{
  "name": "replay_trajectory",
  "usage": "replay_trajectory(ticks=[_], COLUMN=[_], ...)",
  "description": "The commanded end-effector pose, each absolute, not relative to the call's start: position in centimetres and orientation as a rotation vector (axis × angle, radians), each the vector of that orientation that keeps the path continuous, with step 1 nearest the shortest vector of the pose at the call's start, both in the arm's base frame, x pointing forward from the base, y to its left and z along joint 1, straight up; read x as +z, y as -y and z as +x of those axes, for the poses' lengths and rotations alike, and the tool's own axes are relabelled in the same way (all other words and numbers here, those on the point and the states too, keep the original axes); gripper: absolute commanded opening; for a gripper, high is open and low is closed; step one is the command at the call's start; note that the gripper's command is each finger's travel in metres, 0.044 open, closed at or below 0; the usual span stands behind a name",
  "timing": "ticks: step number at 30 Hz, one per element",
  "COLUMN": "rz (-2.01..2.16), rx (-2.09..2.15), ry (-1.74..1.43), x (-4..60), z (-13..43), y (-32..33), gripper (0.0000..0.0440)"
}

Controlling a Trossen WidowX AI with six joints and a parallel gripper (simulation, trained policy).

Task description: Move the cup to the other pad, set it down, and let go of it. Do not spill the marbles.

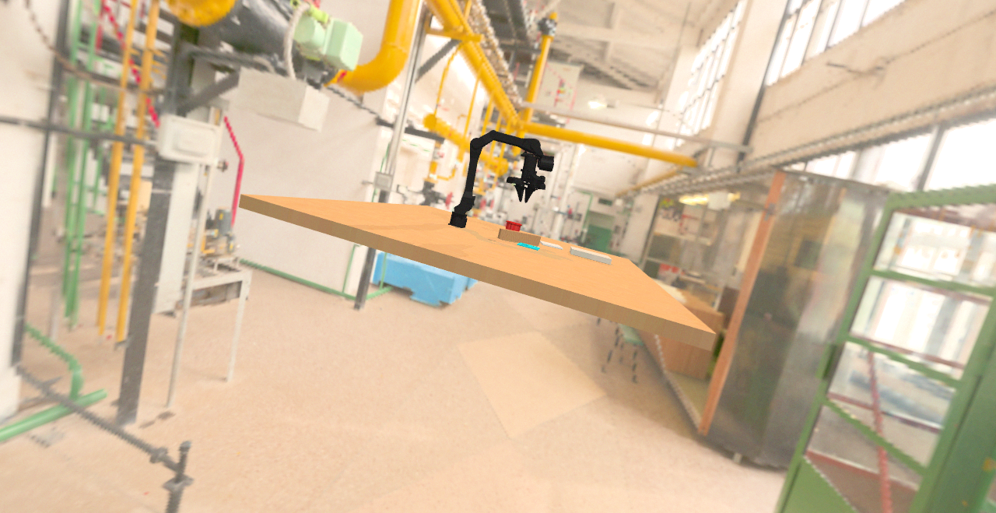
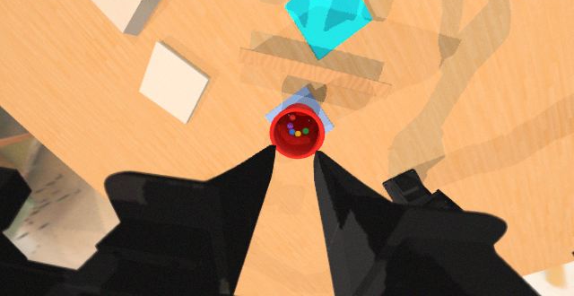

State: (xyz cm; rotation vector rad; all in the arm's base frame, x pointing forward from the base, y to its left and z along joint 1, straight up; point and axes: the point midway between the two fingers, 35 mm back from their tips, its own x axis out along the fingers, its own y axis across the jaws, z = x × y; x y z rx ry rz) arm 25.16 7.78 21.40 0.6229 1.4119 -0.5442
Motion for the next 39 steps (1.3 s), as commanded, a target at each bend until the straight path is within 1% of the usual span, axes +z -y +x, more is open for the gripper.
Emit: replay_trajectory(ticks=[1,39], rz=[0.611,0.499], rx=[-0.592,-0.756], ry=[-1.434,-1.548], x=[20.5,12.3], z=[24.8,22.6], y=[-7.4,-7.3], gripper=[0.0139,0.0164])
